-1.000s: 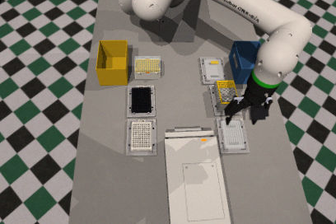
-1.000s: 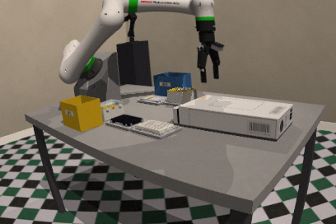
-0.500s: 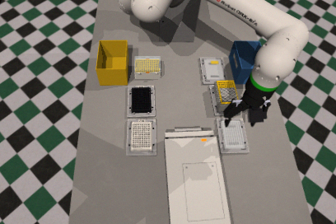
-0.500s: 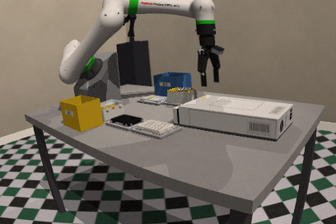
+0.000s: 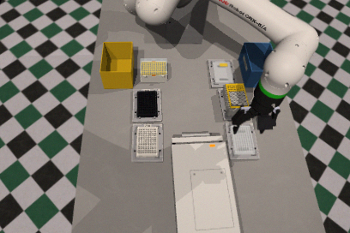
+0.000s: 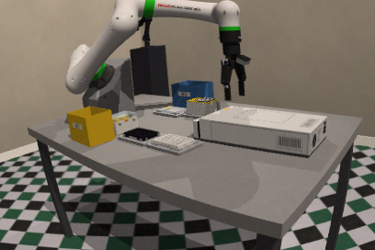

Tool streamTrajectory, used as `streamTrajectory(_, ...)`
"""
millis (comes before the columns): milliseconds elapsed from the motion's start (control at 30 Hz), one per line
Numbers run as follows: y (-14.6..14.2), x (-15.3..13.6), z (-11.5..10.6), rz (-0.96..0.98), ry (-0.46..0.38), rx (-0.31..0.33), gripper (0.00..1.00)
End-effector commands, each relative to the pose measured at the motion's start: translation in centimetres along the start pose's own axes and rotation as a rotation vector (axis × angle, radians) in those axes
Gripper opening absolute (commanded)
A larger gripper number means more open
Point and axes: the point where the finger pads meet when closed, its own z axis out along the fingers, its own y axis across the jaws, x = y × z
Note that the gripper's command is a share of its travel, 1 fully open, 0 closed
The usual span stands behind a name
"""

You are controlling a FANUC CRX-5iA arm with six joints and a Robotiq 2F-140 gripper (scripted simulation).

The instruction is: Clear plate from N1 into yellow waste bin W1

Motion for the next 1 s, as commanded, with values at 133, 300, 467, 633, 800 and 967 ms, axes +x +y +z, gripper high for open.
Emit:
streamTrajectory(133, 0.0, 0.1, 0.5, 0.000, 0.003, 0.001, 0.70)
streamTrajectory(300, 0.0, 0.1, 1.2, 0.000, 0.003, 0.001, 0.70)
streamTrajectory(467, 0.0, 0.1, 1.9, 0.000, 0.003, 0.001, 0.70)
streamTrajectory(633, 0.0, 0.1, 2.5, 0.000, 0.003, 0.001, 0.70)
streamTrajectory(800, 0.0, 0.1, 2.9, 0.000, 0.003, 0.001, 0.70)
streamTrajectory(967, 0.0, 0.1, 3.6, 0.000, 0.003, 0.001, 0.70)
